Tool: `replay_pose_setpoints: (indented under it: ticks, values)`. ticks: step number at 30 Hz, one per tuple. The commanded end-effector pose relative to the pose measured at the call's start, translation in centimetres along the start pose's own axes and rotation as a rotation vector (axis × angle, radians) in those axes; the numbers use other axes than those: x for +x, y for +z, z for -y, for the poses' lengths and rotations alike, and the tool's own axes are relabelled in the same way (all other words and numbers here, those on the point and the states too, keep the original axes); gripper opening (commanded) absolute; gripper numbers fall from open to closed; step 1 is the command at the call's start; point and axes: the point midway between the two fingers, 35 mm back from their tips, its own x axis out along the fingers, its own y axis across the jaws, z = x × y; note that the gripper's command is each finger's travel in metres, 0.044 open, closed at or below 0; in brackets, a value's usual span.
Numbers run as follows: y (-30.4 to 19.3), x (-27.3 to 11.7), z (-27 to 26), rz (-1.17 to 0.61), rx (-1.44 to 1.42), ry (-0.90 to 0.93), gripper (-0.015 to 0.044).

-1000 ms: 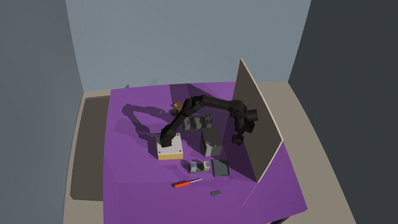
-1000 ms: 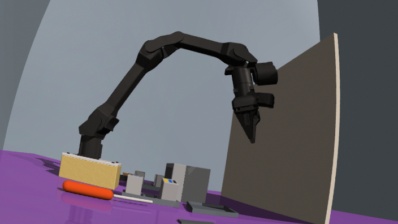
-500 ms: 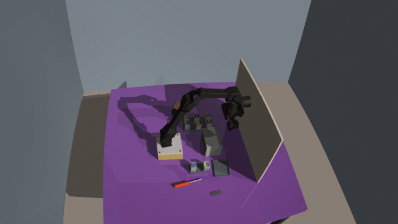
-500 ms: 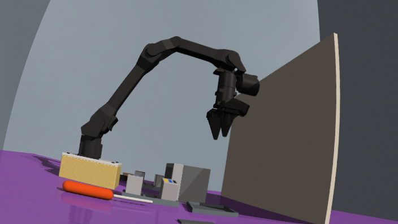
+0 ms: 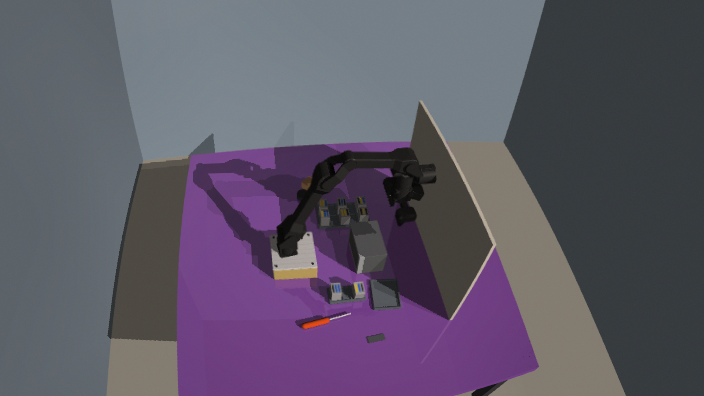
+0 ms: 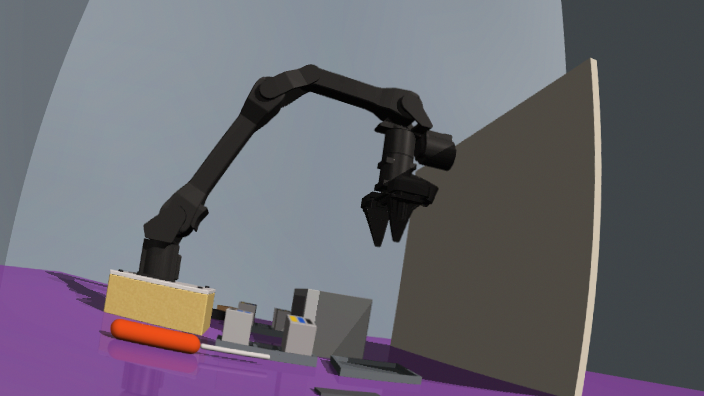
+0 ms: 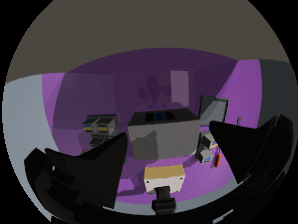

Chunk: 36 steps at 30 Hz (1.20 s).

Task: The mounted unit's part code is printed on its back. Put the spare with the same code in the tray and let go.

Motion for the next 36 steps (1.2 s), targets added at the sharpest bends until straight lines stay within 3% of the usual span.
replay_pose_setpoints:
  ticks: [1,7,17,25,30,36]
  values:
    - [-1.0,1.1,-4.3,-0.02,-0.2,-0.005,0.044]
    - [-3.7,2.7,-11.6,-0.026,-0.59,-0.004,0.044]
    - [-12.6,5.8,-23.5,0.004,-1.434,0.032,0.044]
    - [-12.8,5.8,-23.7,0.004,-1.447,0.032,0.044]
    - [-12.9,8.3,-23.3,0.004,-1.447,0.032,0.0309]
    - [-12.7,9.9,-22.9,0.004,-1.447,0.032,0.03]
